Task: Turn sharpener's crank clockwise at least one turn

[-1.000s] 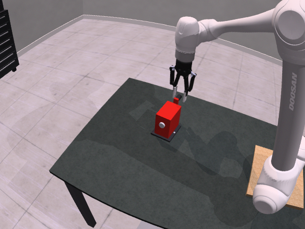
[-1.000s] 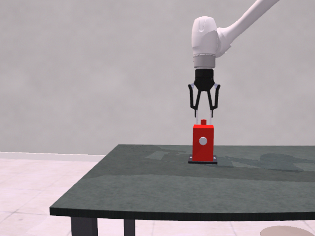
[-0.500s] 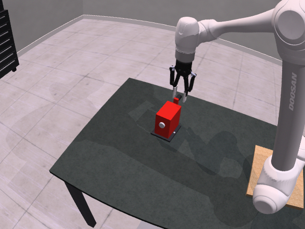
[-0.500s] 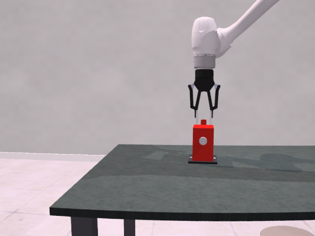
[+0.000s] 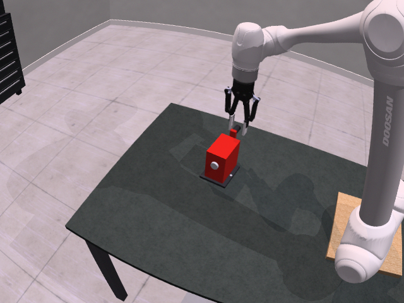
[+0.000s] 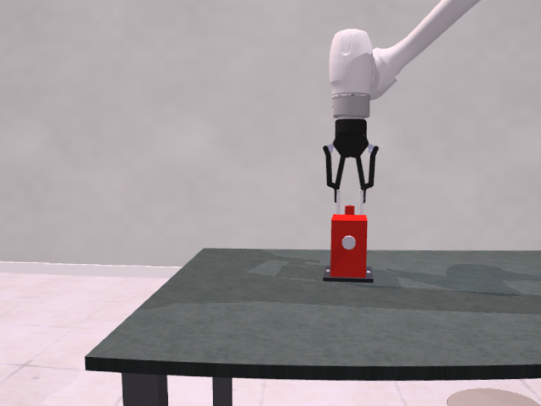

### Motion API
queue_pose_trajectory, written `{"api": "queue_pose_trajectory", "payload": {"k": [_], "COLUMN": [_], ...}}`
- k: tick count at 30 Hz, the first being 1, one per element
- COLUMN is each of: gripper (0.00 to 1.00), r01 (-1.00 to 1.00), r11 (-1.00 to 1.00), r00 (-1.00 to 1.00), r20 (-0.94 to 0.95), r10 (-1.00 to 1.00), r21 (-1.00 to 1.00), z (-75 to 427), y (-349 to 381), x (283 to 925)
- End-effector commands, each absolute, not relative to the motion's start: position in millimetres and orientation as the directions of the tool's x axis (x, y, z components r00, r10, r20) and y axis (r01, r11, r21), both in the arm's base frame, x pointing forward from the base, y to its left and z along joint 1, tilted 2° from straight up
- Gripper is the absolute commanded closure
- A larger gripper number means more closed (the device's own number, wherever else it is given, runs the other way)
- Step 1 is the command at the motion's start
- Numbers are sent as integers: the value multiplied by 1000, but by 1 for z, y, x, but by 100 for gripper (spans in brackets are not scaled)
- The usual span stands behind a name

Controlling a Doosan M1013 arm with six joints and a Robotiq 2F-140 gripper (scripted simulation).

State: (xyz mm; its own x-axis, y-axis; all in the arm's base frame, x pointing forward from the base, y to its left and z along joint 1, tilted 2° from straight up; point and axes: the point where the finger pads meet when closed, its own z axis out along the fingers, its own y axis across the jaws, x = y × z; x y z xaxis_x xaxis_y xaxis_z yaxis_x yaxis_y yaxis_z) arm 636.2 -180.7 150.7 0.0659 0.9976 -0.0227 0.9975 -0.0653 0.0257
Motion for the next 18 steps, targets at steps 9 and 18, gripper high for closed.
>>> {"api": "queue_pose_trajectory", "payload": {"k": [9,18], "gripper": [68,100], "r01": [998,998], "r11": [-65,-65], "r00": [66,66], "r20": [-23,-23], "r10": [998,998], "r21": [26,26], "z": [151,151], "y": [-181,-181], "x": [636,636]}}
